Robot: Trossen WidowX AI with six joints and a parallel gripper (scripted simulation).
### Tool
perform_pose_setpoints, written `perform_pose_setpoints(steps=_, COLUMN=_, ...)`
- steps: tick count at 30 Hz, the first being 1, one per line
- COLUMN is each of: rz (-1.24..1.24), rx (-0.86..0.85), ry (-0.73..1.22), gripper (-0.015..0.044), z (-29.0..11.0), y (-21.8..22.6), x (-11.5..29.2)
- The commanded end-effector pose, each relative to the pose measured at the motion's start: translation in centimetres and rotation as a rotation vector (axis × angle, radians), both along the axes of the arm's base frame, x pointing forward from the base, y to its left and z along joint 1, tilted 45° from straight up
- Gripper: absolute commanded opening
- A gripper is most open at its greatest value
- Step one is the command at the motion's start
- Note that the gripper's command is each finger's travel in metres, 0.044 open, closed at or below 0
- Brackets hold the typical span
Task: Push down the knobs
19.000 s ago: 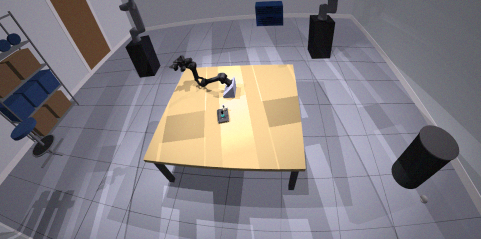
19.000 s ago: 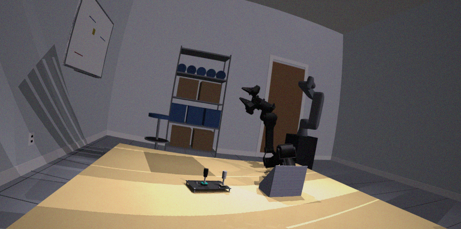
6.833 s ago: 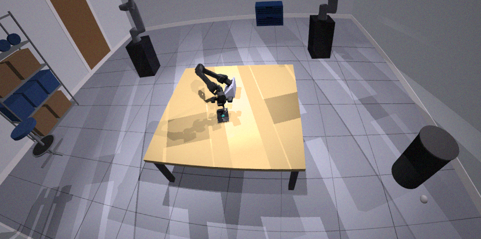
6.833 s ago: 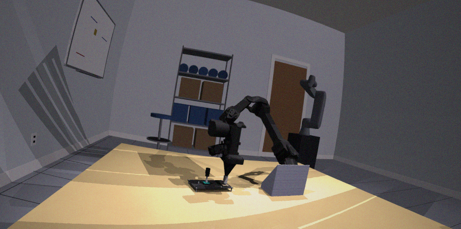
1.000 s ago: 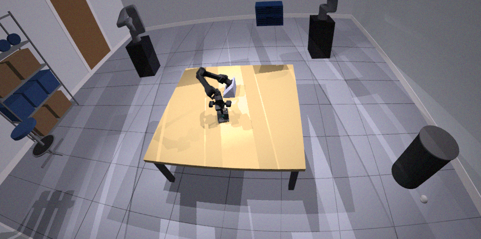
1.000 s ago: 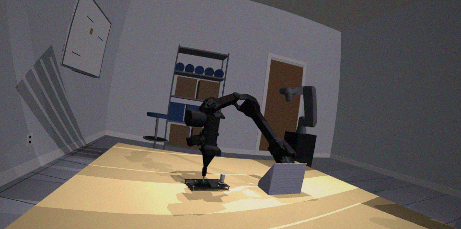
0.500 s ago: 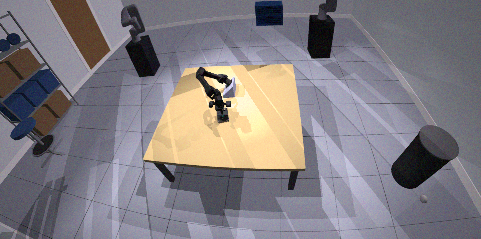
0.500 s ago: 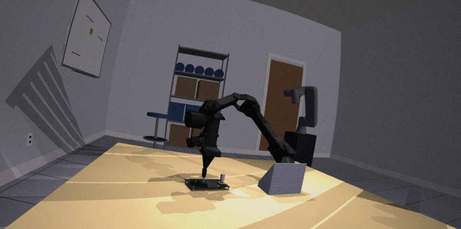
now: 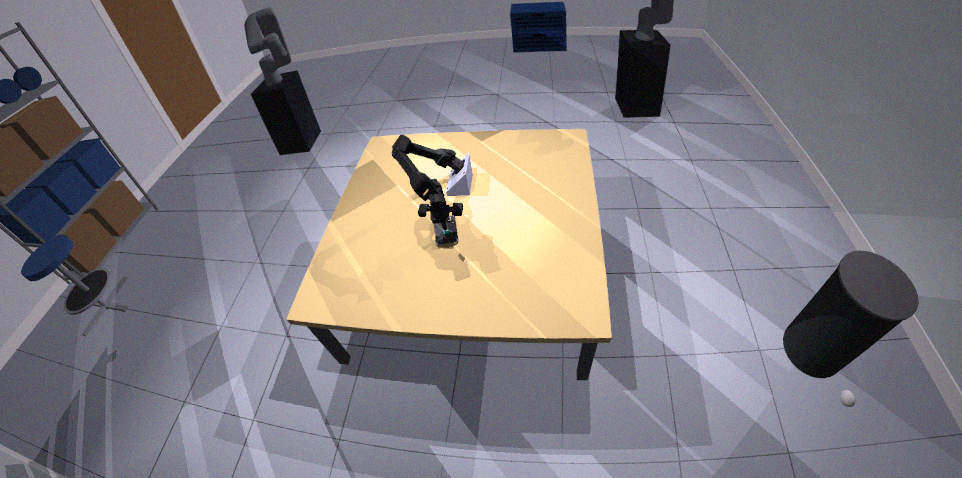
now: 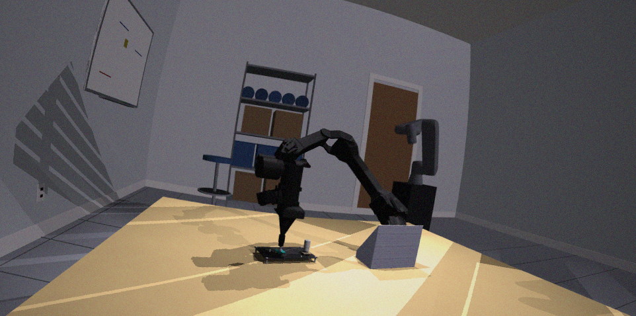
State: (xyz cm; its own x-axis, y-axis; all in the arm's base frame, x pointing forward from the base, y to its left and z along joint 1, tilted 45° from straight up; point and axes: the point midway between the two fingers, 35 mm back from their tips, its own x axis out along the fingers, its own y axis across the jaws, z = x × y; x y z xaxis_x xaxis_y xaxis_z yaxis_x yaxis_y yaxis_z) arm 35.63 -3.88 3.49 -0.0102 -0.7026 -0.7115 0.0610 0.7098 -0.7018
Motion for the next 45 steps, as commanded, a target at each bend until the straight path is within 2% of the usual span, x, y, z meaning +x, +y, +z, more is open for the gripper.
perform_pose_setpoints(steps=1, rz=-0.026, rx=-0.005, ry=0.004, gripper=0.0, z=-0.96, y=-1.31, x=0.11)
perform_pose_setpoints(steps=45, rz=-0.026, rx=-0.006, ry=0.004, gripper=0.0, z=-1.37, y=-1.72, x=0.1)
